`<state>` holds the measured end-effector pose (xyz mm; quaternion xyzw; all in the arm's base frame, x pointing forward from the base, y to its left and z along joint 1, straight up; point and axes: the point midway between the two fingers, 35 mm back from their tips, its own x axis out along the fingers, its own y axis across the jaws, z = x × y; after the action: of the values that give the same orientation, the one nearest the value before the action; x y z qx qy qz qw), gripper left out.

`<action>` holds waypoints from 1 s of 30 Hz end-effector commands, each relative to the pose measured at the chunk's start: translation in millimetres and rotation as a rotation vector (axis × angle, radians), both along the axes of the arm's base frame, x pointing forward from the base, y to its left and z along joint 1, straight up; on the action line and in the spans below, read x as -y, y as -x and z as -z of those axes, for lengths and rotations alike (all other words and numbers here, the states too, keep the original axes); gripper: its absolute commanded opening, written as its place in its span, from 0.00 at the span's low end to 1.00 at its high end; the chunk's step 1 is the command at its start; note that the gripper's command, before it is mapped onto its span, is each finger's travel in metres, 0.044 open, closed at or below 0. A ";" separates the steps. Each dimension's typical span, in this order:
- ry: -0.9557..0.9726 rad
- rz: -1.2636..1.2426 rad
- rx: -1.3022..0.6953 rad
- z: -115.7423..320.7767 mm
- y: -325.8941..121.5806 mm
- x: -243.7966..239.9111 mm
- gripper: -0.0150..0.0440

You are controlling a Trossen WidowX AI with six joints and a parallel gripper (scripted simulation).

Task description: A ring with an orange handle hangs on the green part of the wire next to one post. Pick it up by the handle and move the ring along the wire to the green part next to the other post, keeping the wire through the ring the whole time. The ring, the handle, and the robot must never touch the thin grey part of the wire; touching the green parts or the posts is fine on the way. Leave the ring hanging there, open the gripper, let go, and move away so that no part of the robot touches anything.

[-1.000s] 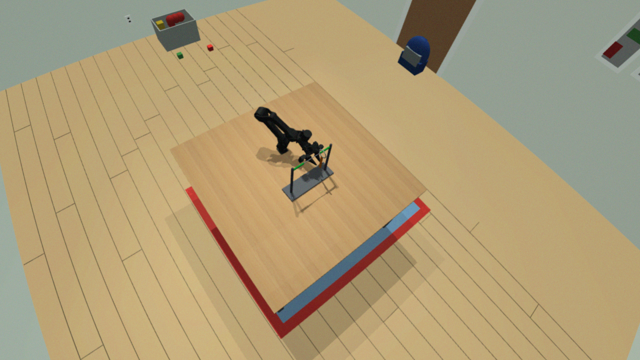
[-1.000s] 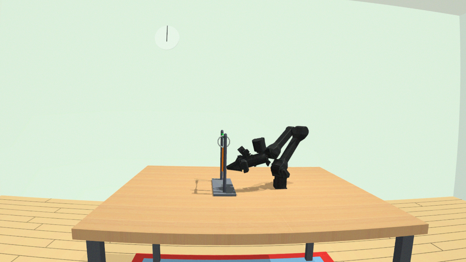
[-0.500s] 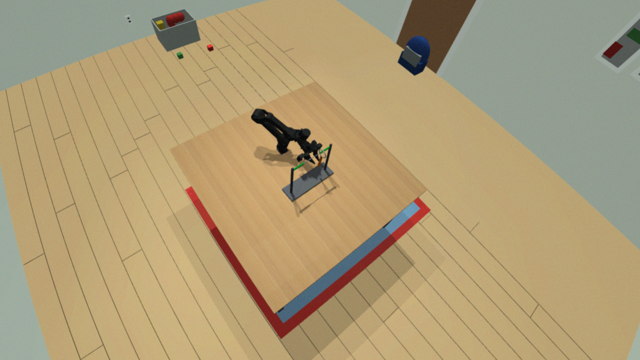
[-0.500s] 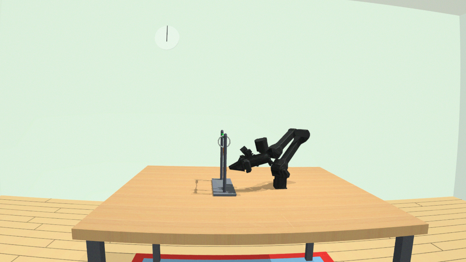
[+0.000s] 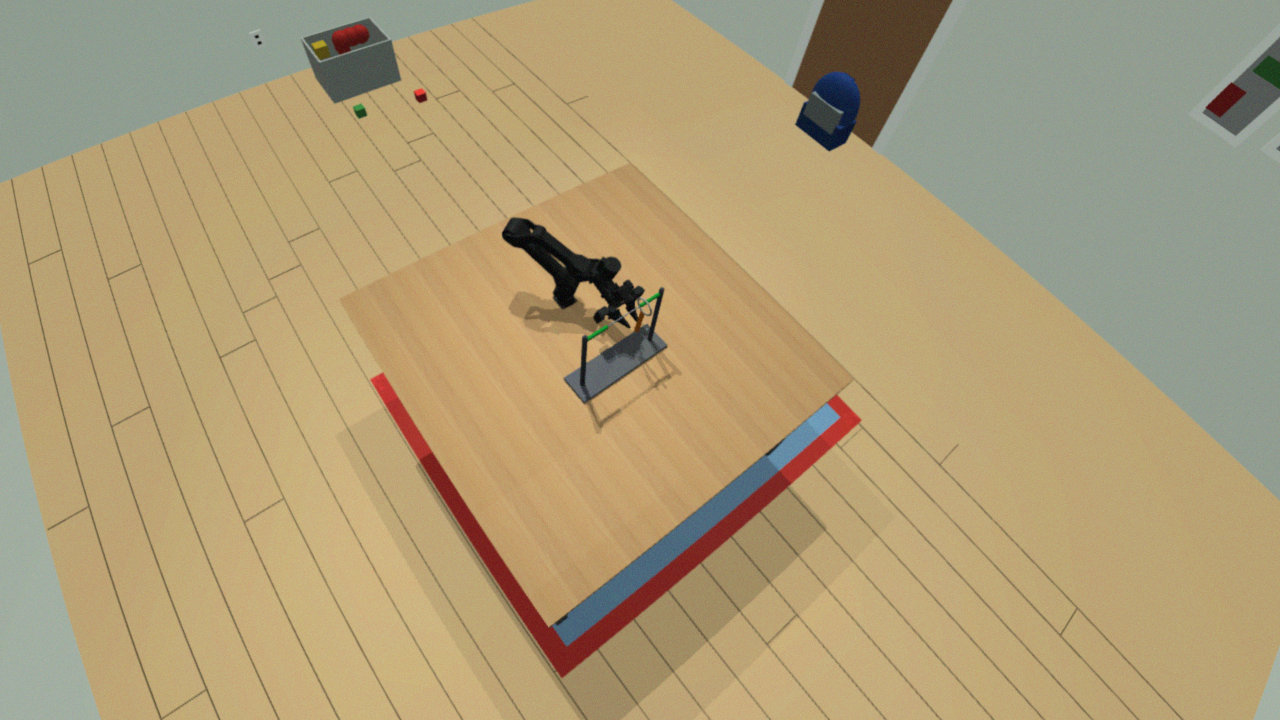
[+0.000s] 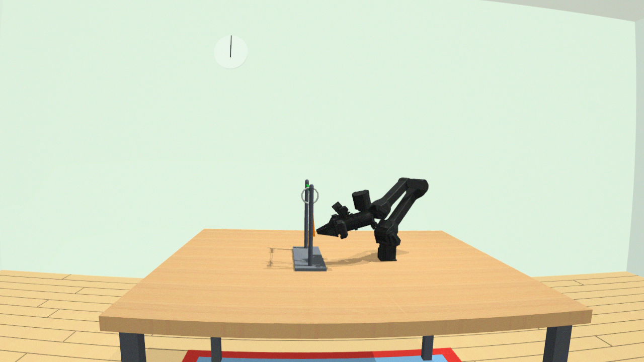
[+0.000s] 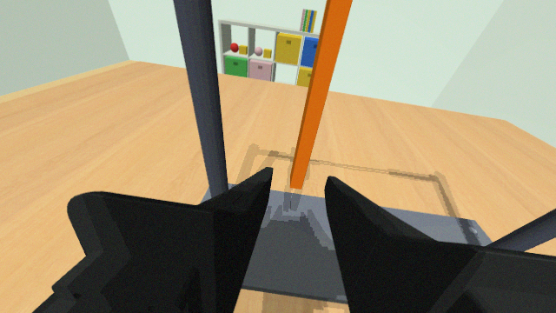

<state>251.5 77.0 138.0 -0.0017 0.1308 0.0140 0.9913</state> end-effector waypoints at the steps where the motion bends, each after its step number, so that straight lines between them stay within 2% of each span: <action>1: -0.001 0.006 -0.002 1.1 0.5 0.9 0.53; 4: -0.001 0.006 -0.002 1.1 0.5 0.9 0.53; 15: 0.001 -0.001 0.000 -9.8 41.0 4.4 1.00; 30: 0.001 -0.001 0.000 -9.8 41.0 4.4 1.00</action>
<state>210.8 73.3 146.7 -0.0050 0.1325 0.0165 0.9910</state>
